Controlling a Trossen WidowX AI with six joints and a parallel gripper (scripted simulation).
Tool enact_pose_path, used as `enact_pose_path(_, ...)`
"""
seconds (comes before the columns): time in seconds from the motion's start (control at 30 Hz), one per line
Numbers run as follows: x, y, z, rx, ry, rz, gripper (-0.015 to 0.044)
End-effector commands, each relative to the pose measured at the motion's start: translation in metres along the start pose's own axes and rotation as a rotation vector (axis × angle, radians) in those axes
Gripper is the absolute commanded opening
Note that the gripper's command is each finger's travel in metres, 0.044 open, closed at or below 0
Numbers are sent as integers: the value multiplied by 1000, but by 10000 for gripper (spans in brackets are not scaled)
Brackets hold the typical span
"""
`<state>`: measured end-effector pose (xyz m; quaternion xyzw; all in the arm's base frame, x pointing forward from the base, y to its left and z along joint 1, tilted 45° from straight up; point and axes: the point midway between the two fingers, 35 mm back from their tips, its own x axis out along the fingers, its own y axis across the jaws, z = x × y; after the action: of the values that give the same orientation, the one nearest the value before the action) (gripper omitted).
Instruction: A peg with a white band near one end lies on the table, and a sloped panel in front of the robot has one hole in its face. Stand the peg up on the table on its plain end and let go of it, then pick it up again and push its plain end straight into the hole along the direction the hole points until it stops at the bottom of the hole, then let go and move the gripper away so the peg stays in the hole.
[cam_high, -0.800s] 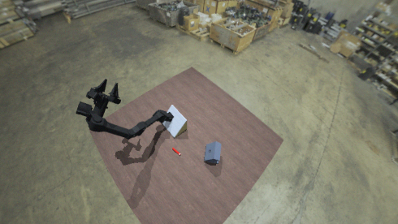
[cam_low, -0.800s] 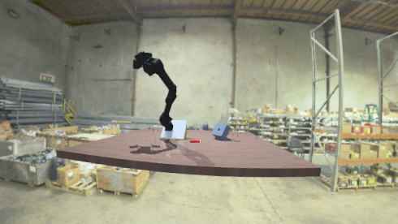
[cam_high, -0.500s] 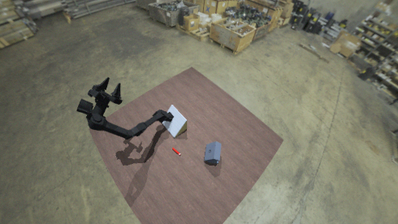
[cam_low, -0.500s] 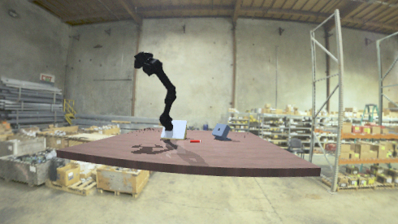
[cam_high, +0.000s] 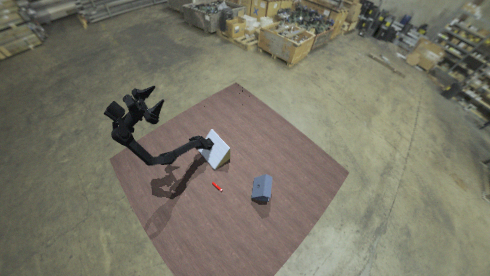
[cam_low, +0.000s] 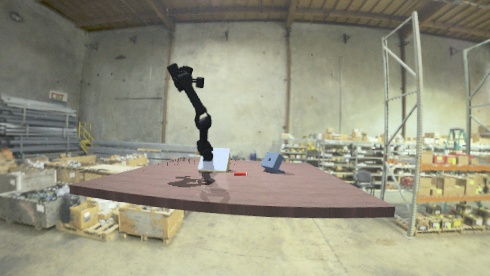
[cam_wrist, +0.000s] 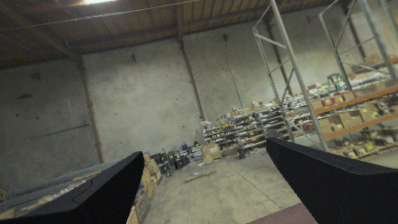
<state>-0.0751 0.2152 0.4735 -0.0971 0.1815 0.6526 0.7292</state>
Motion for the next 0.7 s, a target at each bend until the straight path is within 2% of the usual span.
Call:
enact_pose_path(0.0,31,-13,-9,-37,41,-139,440)
enact_pose_path(0.37,91,-79,-29,-19,157,-470,440)
enact_pose_path(0.67,121,-146,-53,-3,280,-705,440)
